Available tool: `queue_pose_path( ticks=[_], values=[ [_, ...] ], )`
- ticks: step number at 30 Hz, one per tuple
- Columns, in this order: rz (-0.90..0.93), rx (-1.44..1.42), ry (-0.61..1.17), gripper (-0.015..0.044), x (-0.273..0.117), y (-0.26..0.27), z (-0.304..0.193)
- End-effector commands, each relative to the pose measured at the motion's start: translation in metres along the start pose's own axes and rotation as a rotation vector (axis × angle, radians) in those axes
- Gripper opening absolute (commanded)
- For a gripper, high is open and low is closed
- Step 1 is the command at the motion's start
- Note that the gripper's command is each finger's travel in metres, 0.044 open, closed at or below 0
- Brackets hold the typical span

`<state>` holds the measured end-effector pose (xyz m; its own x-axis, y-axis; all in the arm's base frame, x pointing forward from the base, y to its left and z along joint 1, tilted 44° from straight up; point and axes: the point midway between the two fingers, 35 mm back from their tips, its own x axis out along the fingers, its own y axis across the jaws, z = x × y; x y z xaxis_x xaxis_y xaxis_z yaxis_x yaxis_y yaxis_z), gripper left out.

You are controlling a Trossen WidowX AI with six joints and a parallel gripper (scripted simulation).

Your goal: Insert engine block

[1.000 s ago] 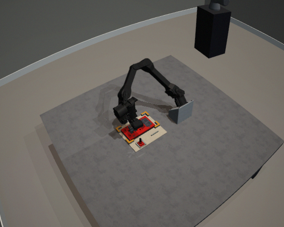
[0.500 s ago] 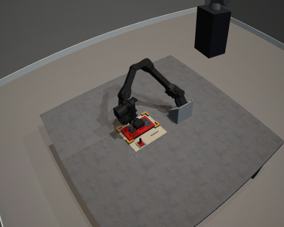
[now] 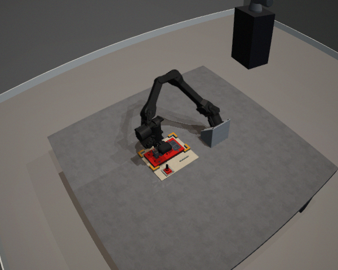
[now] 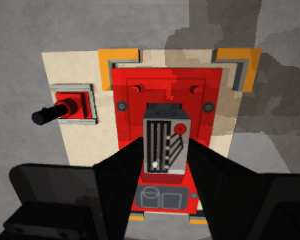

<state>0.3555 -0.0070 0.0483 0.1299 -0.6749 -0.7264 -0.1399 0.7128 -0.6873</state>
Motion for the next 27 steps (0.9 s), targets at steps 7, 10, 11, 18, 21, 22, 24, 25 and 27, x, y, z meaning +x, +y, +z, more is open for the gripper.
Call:
queue_pose_path(
  ticks=[7, 10, 11, 18, 21, 22, 24, 25, 27],
  values=[
    [-0.005, -0.005, -0.002, 0.0159, 0.0017, -0.0005, 0.0003],
    [-0.005, -0.002, -0.002, 0.0159, 0.0022, -0.0005, 0.0003],
    [-0.005, -0.002, -0.002, 0.0159, 0.0024, -0.0005, 0.0003],
    [-0.005, -0.001, -0.002, 0.0159, 0.0035, -0.0005, 0.0003],
    [-0.005, -0.002, -0.002, 0.0159, 0.004, -0.0005, 0.0004],
    [-0.005, -0.003, -0.002, 0.0159, 0.0042, -0.0005, 0.0004],
    [-0.005, -0.004, -0.002, 0.0159, 0.0045, -0.0006, 0.0004],
    [-0.005, -0.004, -0.002, 0.0159, 0.0047, -0.0005, 0.0004],
    [-0.005, -0.005, -0.002, 0.0159, 0.005, -0.0005, 0.0004]
  ],
)
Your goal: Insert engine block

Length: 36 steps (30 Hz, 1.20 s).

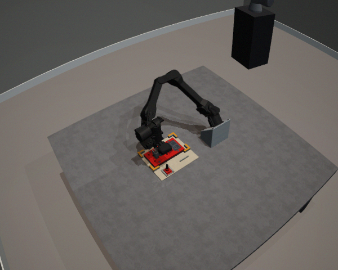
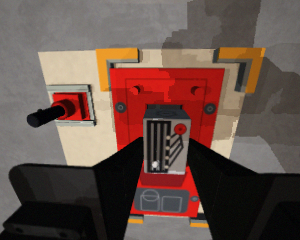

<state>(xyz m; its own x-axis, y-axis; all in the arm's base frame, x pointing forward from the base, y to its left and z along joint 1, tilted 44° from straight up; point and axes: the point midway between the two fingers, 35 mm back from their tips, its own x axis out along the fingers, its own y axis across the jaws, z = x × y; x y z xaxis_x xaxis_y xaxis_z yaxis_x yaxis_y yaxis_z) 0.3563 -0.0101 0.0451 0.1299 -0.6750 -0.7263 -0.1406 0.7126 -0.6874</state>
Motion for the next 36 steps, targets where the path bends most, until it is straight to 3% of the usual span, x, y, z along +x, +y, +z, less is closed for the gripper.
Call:
queue_pose_path(
  ticks=[1, 36],
  values=[
    [-0.005, -0.004, -0.001, 0.0159, 0.0007, -0.0004, 0.0001],
    [-0.005, -0.003, -0.002, 0.0159, 0.0066, -0.0004, 0.0002]
  ],
)
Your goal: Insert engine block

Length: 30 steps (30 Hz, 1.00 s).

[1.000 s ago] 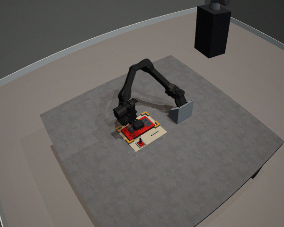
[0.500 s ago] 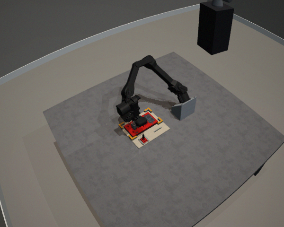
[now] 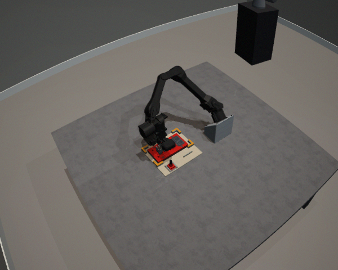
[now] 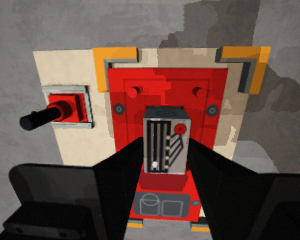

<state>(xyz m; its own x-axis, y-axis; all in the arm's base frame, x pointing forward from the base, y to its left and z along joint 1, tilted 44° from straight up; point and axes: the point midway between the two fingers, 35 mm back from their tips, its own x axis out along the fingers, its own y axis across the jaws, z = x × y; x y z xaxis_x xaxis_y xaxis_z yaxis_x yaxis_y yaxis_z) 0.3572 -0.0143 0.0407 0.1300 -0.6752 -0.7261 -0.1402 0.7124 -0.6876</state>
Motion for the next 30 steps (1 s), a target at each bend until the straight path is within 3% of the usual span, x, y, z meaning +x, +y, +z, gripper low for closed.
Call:
queue_pose_path(
  ticks=[1, 30],
  values=[
    [-0.005, -0.003, -0.001, 0.0159, 0.0007, -0.0003, 0.0001],
    [-0.005, -0.003, -0.001, 0.0159, 0.0056, -0.0002, 0.0002]
  ],
)
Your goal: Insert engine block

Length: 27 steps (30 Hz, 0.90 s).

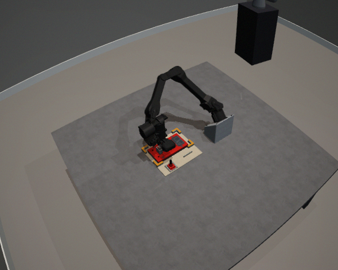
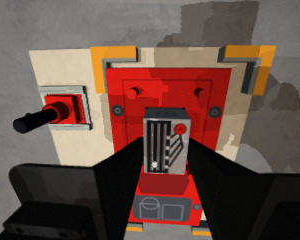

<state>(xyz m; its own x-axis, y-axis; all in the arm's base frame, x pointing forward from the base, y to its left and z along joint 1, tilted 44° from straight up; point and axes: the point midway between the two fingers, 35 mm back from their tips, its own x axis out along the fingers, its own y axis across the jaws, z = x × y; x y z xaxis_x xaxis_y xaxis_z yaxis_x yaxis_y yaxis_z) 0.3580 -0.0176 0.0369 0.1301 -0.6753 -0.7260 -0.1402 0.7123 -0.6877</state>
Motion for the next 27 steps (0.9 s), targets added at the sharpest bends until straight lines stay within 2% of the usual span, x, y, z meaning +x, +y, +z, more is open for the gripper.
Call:
queue_pose_path(
  ticks=[1, 19, 27],
  values=[
    [-0.005, -0.003, -0.001, 0.0159, 0.0007, -0.0003, 0.0001],
    [-0.005, -0.003, -0.001, 0.0159, 0.0038, -0.0004, 0.0002],
    [0.0, 0.0, 0.0, 0.0369, 0.0033, 0.0, 0.0001]
  ],
)
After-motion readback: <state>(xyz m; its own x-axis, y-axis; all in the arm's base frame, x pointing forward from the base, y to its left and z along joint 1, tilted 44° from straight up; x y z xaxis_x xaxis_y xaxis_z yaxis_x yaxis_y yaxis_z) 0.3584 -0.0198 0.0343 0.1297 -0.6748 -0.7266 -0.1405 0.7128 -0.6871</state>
